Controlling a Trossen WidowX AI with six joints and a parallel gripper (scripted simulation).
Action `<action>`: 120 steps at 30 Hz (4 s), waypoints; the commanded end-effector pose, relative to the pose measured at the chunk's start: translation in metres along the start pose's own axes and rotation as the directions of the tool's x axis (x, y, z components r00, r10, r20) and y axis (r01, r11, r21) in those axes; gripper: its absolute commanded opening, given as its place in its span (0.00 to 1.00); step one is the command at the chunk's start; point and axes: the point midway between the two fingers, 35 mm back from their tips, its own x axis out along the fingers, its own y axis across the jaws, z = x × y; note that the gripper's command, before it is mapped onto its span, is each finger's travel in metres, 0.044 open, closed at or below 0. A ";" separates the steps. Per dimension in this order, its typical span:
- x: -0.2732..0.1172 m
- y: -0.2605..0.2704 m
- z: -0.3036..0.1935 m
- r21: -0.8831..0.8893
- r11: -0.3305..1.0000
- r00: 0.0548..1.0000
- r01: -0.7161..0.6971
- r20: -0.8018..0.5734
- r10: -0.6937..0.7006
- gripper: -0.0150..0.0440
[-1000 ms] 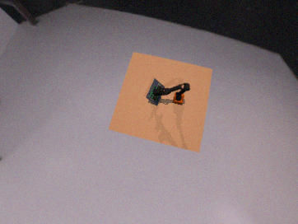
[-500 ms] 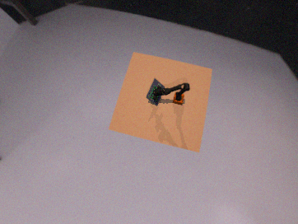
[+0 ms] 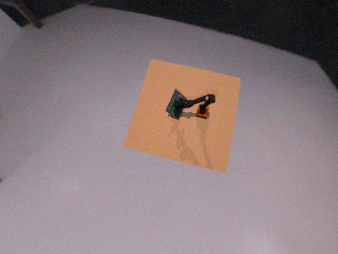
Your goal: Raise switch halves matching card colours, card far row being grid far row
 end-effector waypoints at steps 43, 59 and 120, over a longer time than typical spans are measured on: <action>-0.004 -0.031 0.022 0.000 1.000 0.999 -0.002 -0.040 0.002 0.25; -0.002 -0.031 0.022 0.000 1.000 0.999 -0.002 -0.040 0.002 0.25; -0.045 -0.030 0.024 0.001 1.000 1.000 -0.001 -0.022 0.001 0.25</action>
